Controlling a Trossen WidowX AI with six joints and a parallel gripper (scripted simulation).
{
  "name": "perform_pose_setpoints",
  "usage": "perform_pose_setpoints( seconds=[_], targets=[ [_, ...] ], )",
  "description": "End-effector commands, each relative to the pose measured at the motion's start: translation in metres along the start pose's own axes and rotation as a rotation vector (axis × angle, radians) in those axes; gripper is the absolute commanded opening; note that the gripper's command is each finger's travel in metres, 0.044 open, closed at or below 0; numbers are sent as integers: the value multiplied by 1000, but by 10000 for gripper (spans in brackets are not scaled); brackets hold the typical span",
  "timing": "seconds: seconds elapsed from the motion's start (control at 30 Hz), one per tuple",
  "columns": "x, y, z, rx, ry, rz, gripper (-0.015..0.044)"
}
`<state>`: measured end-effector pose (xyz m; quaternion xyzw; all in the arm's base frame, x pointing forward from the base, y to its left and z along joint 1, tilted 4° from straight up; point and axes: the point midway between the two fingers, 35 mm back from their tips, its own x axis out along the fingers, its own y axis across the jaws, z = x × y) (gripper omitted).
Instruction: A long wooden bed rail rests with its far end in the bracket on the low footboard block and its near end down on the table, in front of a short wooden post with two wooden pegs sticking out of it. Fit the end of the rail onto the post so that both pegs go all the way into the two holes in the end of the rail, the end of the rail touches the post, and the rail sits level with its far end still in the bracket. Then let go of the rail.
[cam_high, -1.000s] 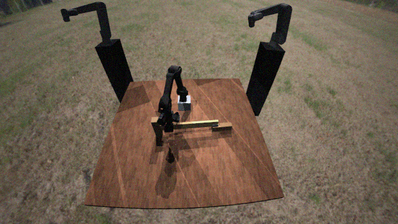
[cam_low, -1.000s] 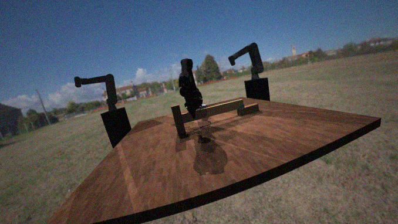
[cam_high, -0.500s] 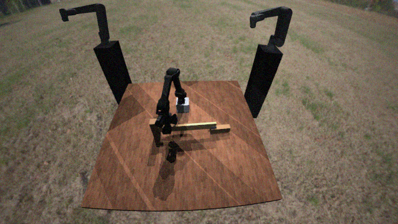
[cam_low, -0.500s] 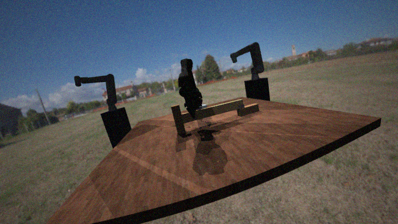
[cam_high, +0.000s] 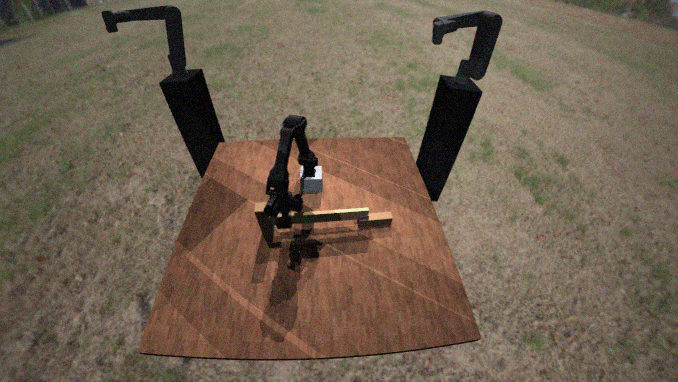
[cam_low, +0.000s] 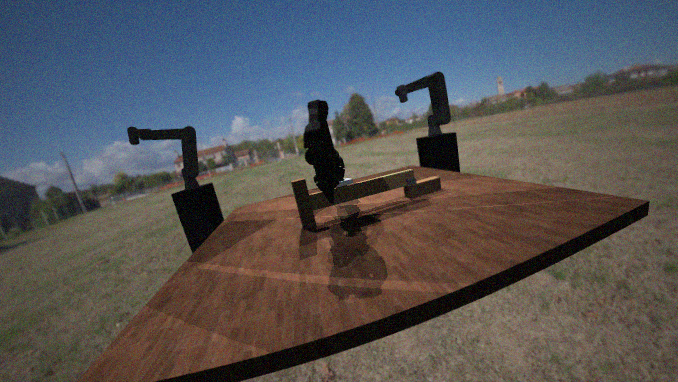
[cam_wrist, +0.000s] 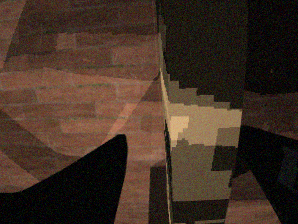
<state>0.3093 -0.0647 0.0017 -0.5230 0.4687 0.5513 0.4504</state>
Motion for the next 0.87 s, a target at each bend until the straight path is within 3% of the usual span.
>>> perform_pose_setpoints(
  seconds=[0.0, 0.07, 0.37, 0.83],
  targets=[
    [0, 0, 0, 0, 0, 0, 394],
    [0, 0, 0, 0, 0, 0, 440],
    [-30, 0, 31, -1, 5, -7, 440],
    [-30, 0, 31, -1, 5, -7, 440]
  ],
)
